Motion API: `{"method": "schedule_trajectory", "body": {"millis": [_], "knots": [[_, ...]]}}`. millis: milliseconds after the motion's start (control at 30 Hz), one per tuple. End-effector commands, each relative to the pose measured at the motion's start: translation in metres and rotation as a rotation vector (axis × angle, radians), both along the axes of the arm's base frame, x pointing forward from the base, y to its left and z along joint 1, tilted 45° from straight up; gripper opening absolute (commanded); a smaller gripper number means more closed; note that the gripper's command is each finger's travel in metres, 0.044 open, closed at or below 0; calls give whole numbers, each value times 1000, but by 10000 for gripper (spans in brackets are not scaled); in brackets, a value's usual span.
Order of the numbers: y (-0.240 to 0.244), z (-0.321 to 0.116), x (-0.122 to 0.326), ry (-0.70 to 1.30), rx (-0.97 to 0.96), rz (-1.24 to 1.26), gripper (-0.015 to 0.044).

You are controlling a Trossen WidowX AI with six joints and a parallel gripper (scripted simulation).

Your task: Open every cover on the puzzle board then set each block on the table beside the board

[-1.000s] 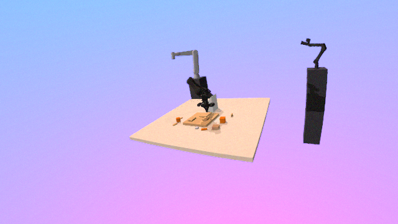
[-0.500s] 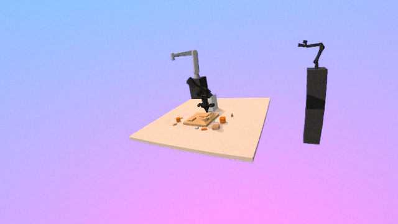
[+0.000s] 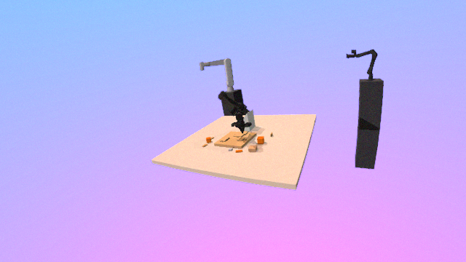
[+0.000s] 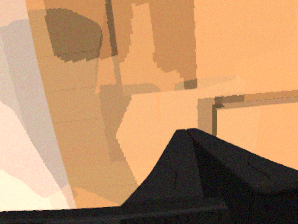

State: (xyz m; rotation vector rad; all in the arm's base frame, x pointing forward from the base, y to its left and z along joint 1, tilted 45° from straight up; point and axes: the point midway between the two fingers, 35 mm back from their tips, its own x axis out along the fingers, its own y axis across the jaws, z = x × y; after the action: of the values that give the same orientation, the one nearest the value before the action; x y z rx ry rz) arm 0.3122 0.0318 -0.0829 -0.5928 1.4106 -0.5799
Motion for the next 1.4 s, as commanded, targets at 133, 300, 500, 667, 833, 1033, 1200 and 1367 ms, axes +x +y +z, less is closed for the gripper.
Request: {"method": "schedule_trajectory", "body": {"millis": [133,300,500,667,833,1033,1200,1367], "knots": [[-9,-6,-2,10,-9,-1,0],[-13,-10,-2,10,-10,-1,0],[-17,-14,-1,10,-10,-1,0],[-21,-17,-1,10,-11,-1,0],[-24,-20,-1,10,-12,-1,0],[-29,-24,-1,10,-12,-1,0],[-32,-27,-1,10,-13,-2,0],[-32,-27,0,9,-13,-2,0]]}}
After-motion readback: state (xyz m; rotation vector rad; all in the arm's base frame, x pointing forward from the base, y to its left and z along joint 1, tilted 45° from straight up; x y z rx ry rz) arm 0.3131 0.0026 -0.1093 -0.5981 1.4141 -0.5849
